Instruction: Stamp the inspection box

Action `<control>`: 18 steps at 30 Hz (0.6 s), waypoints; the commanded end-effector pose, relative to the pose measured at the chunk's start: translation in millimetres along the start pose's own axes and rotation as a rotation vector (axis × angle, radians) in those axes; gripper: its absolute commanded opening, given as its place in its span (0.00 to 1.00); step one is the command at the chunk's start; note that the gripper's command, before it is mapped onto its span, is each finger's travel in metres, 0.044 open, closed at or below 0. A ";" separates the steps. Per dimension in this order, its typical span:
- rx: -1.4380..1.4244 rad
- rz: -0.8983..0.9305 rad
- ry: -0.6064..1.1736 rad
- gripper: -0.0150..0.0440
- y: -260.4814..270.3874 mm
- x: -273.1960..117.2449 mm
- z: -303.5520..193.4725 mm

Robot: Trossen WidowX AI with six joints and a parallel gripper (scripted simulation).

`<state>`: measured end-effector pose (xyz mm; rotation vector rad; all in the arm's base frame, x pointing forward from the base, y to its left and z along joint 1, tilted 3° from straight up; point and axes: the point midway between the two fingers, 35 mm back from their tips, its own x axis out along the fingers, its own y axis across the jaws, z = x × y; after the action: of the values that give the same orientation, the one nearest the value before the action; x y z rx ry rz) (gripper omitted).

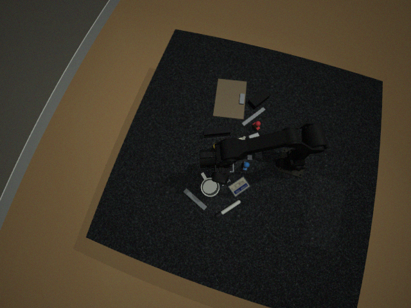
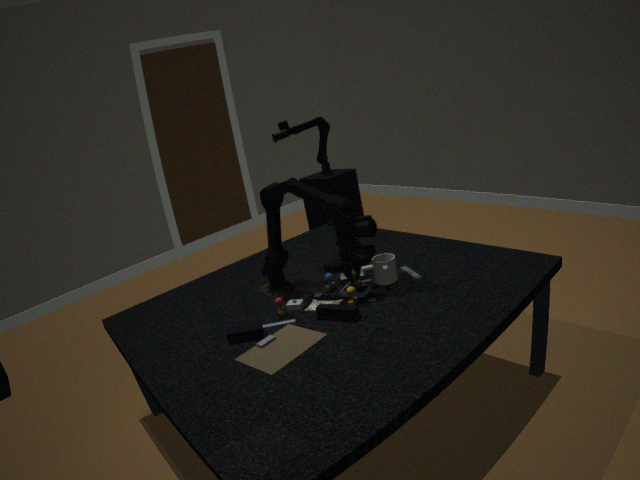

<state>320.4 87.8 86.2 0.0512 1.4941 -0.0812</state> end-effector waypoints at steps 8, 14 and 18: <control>0.000 -0.002 0.000 0.25 -0.3 2.7 0.0; 0.000 -0.002 0.000 0.25 -0.3 3.2 0.0; 0.000 -0.002 0.000 0.25 -0.4 4.3 0.0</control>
<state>320.3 87.6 83.5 0.0513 1.4948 -0.0817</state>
